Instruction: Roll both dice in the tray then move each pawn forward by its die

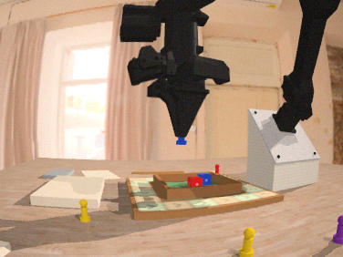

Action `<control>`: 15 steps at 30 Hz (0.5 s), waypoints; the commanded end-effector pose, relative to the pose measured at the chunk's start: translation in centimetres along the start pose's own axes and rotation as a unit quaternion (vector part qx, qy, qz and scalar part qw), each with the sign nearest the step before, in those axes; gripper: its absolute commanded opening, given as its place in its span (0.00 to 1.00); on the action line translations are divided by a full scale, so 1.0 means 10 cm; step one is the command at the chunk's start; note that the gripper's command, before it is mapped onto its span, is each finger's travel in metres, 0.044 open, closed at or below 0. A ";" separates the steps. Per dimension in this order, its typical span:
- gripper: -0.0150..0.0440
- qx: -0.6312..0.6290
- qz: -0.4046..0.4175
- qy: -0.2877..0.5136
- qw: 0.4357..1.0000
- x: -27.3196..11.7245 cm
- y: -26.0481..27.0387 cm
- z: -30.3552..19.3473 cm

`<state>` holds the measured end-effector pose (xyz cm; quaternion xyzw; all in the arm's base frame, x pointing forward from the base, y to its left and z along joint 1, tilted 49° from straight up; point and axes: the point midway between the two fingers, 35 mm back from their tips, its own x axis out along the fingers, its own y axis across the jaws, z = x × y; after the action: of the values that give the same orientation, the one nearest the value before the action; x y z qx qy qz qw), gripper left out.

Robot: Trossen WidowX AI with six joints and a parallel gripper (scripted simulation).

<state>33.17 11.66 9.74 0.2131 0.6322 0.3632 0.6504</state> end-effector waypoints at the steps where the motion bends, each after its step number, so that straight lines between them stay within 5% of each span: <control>1: 0.25 0.000 -0.002 0.002 1.000 0.06 0.04 -0.13; 15: 0.25 0.003 -0.004 0.001 1.000 0.25 0.06 -0.55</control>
<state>28.57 12.67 8.28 0.2138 0.6332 0.3610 0.6504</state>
